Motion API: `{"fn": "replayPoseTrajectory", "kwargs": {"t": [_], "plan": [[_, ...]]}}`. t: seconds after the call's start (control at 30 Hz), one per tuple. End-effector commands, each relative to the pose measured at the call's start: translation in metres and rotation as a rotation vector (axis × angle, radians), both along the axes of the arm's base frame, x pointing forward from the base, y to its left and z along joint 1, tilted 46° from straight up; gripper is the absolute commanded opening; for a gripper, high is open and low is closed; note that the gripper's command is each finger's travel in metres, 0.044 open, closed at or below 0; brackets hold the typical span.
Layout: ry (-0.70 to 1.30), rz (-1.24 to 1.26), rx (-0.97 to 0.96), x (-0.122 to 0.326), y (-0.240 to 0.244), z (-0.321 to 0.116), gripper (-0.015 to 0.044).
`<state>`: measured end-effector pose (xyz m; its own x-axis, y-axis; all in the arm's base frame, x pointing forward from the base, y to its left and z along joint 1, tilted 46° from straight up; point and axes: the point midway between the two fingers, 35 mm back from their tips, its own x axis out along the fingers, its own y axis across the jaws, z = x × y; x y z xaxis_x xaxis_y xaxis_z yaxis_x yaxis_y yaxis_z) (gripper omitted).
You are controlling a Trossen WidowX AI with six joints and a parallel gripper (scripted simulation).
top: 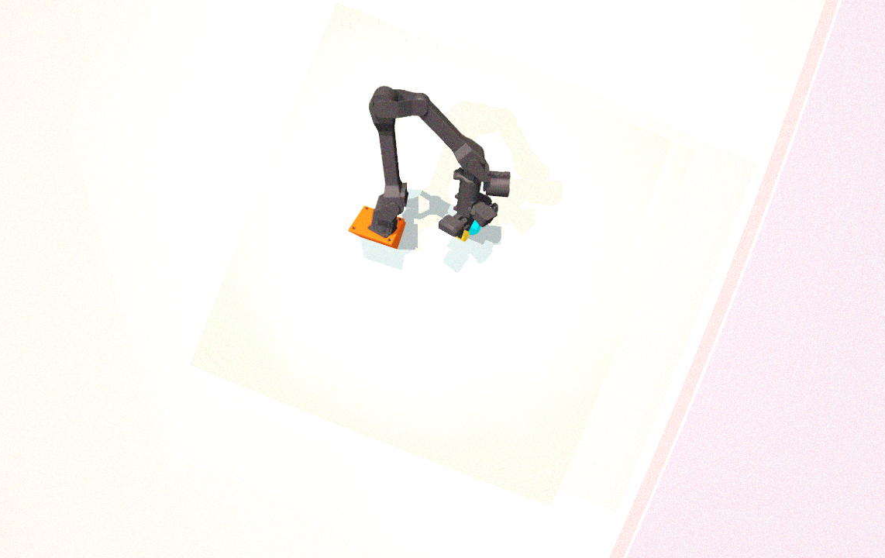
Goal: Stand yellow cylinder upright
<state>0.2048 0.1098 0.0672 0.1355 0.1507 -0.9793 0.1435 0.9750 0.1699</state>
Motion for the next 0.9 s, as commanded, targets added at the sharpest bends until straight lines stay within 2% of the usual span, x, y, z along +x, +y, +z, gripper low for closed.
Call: {"fn": "replayPoseTrajectory", "kwargs": {"t": [0.0,0.87], "plan": [[-0.024,-0.008,-0.009,0.0004,-0.0003,0.0007,0.0105],[-0.175,-0.066,-0.064,0.0027,0.0006,0.0013,0.0105]]}}
